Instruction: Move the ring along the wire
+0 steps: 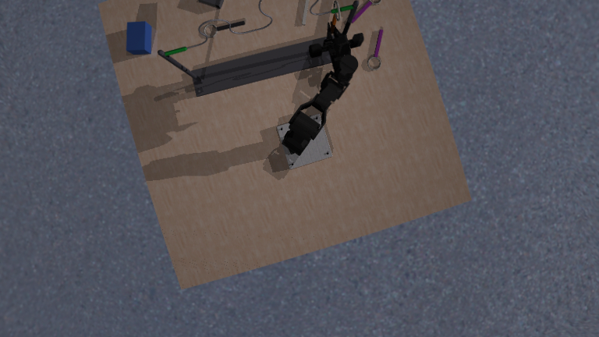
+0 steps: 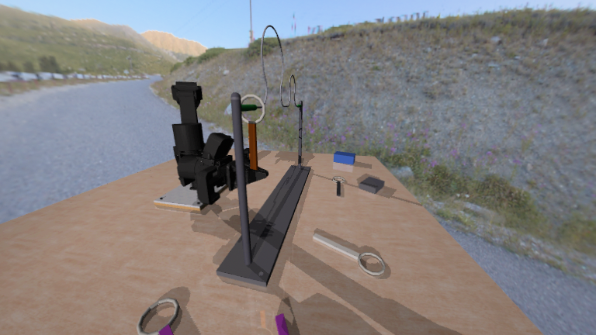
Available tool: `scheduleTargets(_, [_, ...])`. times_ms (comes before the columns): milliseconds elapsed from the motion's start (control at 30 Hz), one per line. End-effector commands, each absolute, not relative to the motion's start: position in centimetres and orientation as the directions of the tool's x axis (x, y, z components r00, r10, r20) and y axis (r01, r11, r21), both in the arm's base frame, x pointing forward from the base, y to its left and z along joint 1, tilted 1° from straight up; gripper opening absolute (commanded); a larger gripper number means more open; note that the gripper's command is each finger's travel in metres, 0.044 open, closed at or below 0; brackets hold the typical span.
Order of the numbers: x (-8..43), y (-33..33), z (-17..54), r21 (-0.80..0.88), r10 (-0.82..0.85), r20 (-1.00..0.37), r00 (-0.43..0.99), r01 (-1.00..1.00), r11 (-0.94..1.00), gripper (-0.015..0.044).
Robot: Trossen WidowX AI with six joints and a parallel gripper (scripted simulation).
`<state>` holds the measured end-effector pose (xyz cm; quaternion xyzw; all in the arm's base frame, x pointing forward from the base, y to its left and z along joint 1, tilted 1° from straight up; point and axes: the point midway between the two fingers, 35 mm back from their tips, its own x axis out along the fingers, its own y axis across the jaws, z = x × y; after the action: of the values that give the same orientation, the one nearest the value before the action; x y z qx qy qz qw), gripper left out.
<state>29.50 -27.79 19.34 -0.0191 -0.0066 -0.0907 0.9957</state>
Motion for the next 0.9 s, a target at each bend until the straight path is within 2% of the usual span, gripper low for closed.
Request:
scheduleTargets(0, [29.50, -27.78, 19.73, -0.034, -0.181, 0.021, 0.983, 0.182, 0.983, -0.0150])
scheduleTargets(867, [29.57, -27.44, 19.72, -0.034, -0.181, 0.020, 0.983, 0.181, 0.983, -0.0150])
